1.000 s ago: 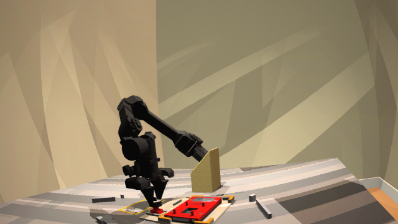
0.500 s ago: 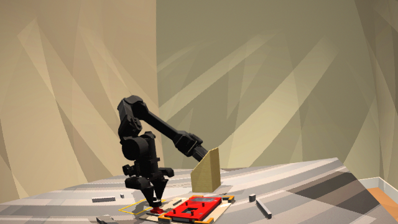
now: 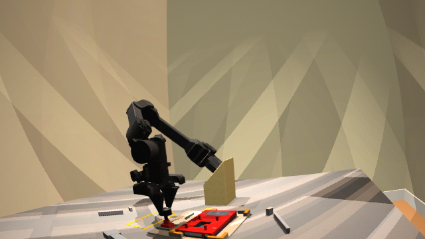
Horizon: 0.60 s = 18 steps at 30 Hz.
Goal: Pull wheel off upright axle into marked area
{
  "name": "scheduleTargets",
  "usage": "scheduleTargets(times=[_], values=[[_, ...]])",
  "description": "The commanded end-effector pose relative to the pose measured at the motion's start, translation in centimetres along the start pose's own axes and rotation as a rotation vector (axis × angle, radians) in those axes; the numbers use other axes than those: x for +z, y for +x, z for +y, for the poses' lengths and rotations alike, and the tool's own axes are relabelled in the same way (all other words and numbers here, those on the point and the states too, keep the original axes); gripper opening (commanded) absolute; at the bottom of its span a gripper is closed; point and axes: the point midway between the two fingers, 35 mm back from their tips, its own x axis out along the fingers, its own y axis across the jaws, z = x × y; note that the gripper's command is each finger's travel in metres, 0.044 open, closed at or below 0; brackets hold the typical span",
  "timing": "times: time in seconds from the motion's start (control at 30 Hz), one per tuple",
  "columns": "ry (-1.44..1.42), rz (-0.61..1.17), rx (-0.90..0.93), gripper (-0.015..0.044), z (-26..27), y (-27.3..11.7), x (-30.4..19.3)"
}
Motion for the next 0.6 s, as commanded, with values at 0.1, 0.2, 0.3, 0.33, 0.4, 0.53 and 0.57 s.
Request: scheduleTargets(times=[0.1,0.2,0.3,0.33,0.4,0.53,0.57], values=[[-0.004,0.003,0.009,0.0,0.06,-0.67,-0.16],[-0.004,0.003,0.009,0.0,0.06,-0.77,-0.16],[-0.004,0.003,0.009,0.0,0.05,-0.87,-0.16],[-0.004,0.003,0.01,0.0,0.05,-0.9,-0.16],[-0.004,0.003,0.01,0.0,0.05,-0.96,-0.16],[-0.004,0.003,0.01,0.0,0.04,-1.1,-0.16],[-0.004,0.002,0.01,0.0,0.04,-1.13,-0.16]])
